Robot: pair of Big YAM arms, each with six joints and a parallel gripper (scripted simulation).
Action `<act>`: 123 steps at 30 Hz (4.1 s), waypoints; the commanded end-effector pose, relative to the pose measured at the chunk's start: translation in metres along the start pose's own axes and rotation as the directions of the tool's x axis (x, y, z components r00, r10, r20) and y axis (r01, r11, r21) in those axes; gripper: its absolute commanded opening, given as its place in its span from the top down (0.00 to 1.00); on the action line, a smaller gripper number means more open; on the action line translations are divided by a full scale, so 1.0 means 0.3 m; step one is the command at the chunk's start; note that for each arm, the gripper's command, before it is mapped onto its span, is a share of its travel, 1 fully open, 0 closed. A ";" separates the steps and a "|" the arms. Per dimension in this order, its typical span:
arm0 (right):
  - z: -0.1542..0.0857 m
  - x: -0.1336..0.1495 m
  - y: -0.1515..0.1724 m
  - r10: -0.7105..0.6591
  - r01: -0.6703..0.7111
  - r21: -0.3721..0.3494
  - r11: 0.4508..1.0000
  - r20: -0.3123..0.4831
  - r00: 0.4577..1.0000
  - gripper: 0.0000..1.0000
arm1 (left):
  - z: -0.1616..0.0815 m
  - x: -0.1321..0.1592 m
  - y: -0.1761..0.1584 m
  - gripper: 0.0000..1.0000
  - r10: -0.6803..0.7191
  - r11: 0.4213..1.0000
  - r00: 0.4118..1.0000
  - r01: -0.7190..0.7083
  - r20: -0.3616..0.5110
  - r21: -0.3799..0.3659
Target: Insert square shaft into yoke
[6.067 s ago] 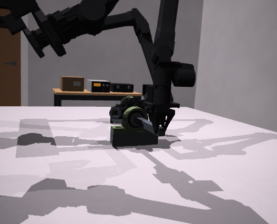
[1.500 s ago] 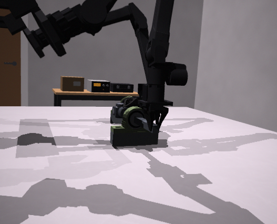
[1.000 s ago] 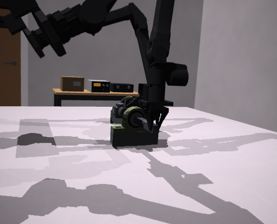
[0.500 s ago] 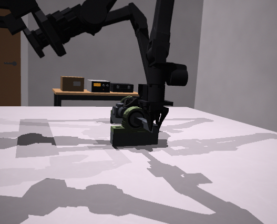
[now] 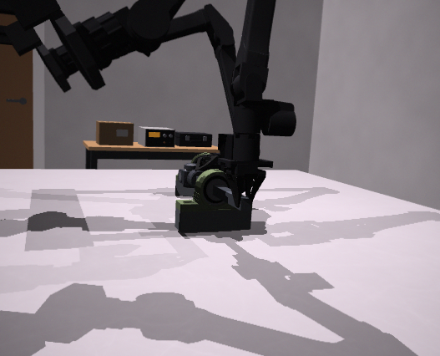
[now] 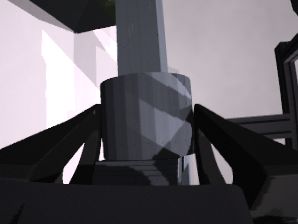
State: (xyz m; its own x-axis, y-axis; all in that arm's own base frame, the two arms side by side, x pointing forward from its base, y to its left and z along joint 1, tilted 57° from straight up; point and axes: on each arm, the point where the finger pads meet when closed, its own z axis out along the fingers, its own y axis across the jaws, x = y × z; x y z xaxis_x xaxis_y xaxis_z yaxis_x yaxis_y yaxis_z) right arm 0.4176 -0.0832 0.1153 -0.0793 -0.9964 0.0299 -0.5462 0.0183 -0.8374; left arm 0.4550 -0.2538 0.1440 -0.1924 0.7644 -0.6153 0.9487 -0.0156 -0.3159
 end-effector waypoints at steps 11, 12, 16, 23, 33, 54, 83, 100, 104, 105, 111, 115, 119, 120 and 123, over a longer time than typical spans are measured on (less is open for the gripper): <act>-0.001 -0.102 -0.011 0.004 -0.005 0.012 1.000 0.043 0.999 0.81 | -0.013 -0.010 0.000 0.53 0.015 1.000 1.000 -0.015 0.002 -0.009; -0.001 -0.105 -0.010 0.004 -0.005 0.012 1.000 0.043 0.999 0.81 | -0.013 -0.010 0.000 0.53 0.015 1.000 1.000 -0.015 0.002 -0.009; -0.002 -0.118 -0.010 0.004 -0.005 0.012 1.000 0.042 0.999 0.81 | -0.013 -0.010 0.000 0.53 0.015 1.000 1.000 -0.015 0.002 -0.009; -0.002 -0.142 -0.012 0.004 -0.005 0.013 1.000 0.043 0.999 0.81 | -0.013 -0.010 0.000 0.53 0.015 1.000 1.000 -0.015 0.002 -0.009; -0.003 -0.168 -0.013 0.005 -0.005 0.014 1.000 0.044 0.999 0.81 | -0.013 -0.010 0.000 0.53 0.015 1.000 1.000 -0.015 0.002 -0.009; 0.010 -0.115 -0.003 -0.004 0.004 0.002 1.000 0.027 1.000 0.81 | -0.013 -0.010 0.000 0.53 0.015 1.000 1.000 -0.015 0.002 -0.009; -0.126 -0.098 0.041 -0.006 0.007 -0.021 1.000 0.024 1.000 0.36 | -0.132 -0.065 -0.011 0.07 0.058 0.996 0.998 -0.056 0.017 -0.064; -0.196 -0.115 0.008 0.001 -0.001 -0.009 1.000 0.034 0.999 0.36 | -0.228 0.020 0.030 0.07 0.000 1.000 1.000 0.000 0.000 -0.005; -0.196 -0.115 0.008 0.001 -0.001 -0.009 1.000 0.034 0.999 0.36 | -0.191 -0.019 -0.012 0.07 0.022 1.000 1.000 -0.022 -0.003 0.001; -0.196 -0.115 0.008 0.001 -0.001 -0.009 1.000 0.034 0.999 0.36 | -0.191 -0.019 -0.012 0.07 0.022 1.000 1.000 -0.022 -0.003 0.001; -0.206 -0.115 -0.003 0.000 0.000 0.004 1.000 0.034 0.999 0.36 | -0.223 0.034 0.029 0.00 -0.032 0.998 0.999 0.032 -0.002 -0.045; -0.206 -0.115 -0.003 0.000 0.000 0.004 1.000 0.034 0.999 0.36 | -0.330 -0.019 0.063 0.00 0.030 0.980 0.999 -0.033 -0.015 -0.198; -0.206 -0.115 -0.003 0.000 0.000 0.004 1.000 0.034 0.999 0.36 | -0.366 -0.127 0.120 0.00 0.122 0.912 0.991 -0.134 -0.056 -0.388; -0.206 -0.115 -0.003 0.000 0.000 0.004 1.000 0.034 0.999 0.36 | -0.374 -0.150 0.133 0.00 0.133 0.889 0.989 -0.146 -0.061 -0.433; -0.206 -0.115 -0.003 0.000 0.000 0.004 1.000 0.034 0.999 0.36 | -0.381 -0.213 0.174 0.00 0.143 0.805 0.988 -0.146 -0.052 -0.575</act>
State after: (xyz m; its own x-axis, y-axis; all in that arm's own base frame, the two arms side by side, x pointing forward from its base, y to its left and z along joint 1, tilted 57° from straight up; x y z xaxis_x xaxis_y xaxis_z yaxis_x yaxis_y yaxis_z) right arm 0.3703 -0.0428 0.1524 -0.0495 -0.9987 0.0110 -0.5288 0.0168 -0.8486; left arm 0.5421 -0.2033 0.2278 -0.0324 0.8112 -0.5839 0.9760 0.1514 0.1563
